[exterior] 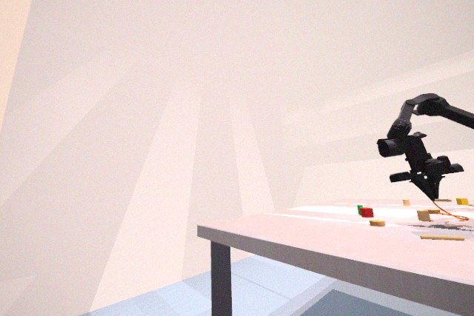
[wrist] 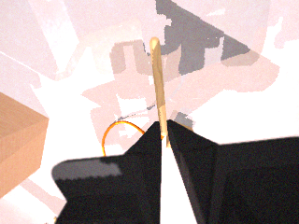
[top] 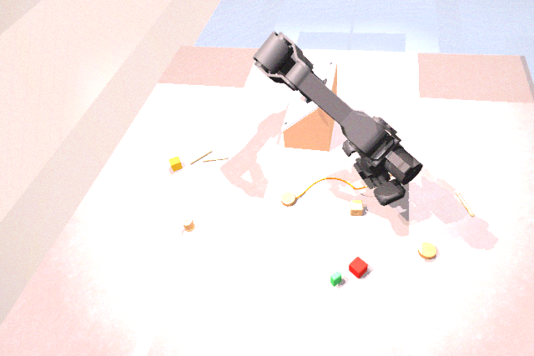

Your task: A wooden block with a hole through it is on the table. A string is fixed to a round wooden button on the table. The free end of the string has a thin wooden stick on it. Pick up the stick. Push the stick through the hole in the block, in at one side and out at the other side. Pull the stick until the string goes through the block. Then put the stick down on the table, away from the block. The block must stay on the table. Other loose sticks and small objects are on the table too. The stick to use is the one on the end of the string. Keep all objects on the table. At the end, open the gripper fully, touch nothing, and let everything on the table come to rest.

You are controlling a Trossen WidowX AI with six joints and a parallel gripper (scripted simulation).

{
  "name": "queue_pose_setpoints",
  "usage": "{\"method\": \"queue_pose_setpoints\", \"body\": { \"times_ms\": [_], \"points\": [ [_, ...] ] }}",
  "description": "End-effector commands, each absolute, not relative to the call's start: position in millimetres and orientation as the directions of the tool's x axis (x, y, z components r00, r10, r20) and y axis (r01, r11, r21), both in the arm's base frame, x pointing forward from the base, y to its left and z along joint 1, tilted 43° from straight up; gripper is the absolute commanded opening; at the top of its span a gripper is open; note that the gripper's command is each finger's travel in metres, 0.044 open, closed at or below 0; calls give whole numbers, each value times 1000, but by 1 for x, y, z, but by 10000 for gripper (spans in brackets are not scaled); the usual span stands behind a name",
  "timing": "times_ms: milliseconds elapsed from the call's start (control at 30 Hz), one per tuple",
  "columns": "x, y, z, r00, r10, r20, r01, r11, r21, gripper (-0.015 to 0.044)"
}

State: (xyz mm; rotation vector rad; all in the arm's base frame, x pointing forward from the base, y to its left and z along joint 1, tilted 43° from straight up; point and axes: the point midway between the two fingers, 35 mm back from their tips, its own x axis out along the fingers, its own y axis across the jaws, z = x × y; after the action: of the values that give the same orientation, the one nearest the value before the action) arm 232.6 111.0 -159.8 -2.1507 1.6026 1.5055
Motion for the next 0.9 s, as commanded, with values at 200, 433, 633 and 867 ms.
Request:
{"method": "queue_pose_setpoints", "body": {
  "times_ms": [200, 433, 633, 867],
  "points": [
    [240, 103, -151, -39, -702, -711, -670, -510, 540, 0],
    [244, 97, -146, -53, -705, -708, -602, -543, 586, 0],
    [248, 92, -141, -65, -707, -705, -539, -570, 621, 0],
    [252, 86, -135, -78, -709, -701, -462, -597, 656, 0]
  ]
}}
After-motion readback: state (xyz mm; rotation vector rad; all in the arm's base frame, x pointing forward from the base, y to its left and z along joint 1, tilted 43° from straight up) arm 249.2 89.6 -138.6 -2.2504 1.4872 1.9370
